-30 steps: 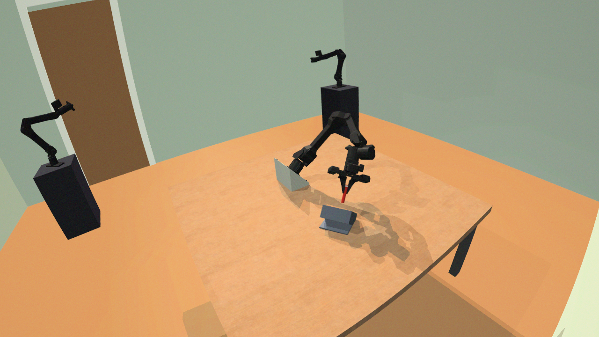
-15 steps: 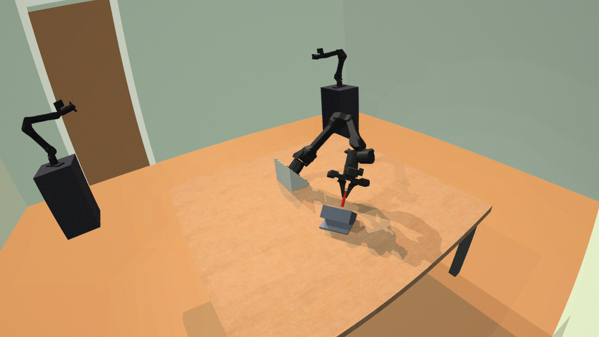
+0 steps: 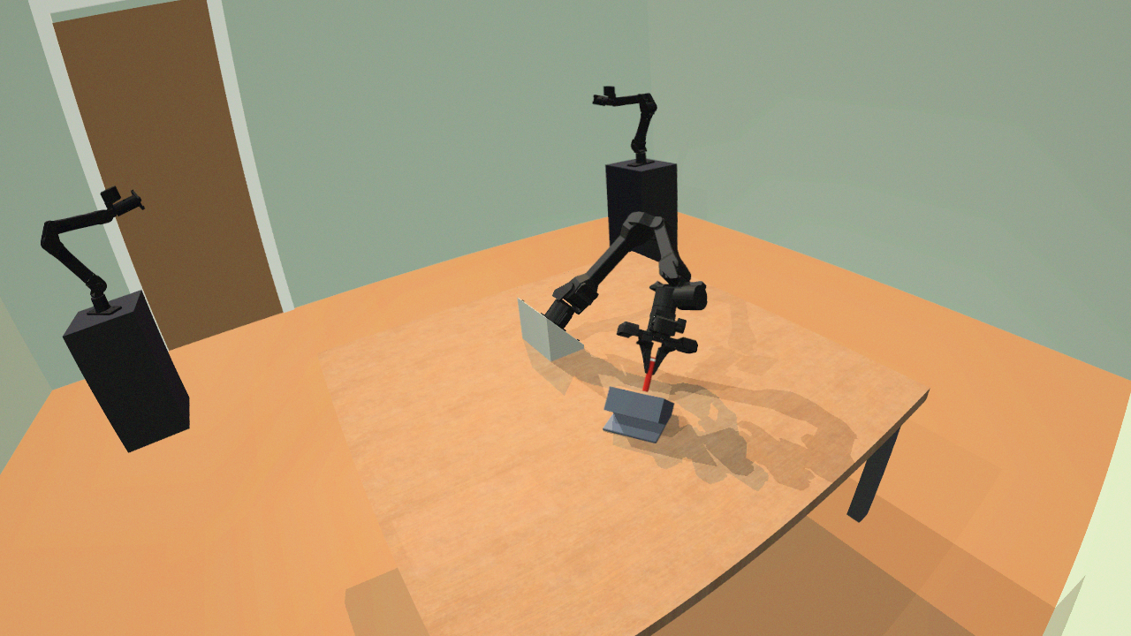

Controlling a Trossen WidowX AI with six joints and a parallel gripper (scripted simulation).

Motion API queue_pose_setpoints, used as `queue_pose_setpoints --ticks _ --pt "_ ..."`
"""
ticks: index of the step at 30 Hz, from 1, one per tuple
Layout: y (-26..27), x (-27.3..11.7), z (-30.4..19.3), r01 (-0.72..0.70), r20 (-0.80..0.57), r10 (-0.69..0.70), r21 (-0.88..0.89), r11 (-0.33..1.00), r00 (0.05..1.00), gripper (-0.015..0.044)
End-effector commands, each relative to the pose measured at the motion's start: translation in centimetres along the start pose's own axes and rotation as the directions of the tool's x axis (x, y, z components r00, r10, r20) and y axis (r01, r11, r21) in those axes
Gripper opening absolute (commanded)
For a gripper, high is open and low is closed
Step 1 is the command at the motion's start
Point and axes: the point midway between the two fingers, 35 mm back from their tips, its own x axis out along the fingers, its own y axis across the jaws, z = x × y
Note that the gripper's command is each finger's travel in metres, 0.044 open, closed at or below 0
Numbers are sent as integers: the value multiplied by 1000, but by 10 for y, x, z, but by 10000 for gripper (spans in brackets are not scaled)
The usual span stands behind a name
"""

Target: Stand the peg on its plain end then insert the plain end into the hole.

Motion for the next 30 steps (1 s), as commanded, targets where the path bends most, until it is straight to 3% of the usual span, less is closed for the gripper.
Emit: queue_pose_setpoints --ticks 1,30 --pt "0 -1 0 0 0 0 0 1000 1000 0" --pt "-3 9 -2 0 0 0 0 1000 1000 0"
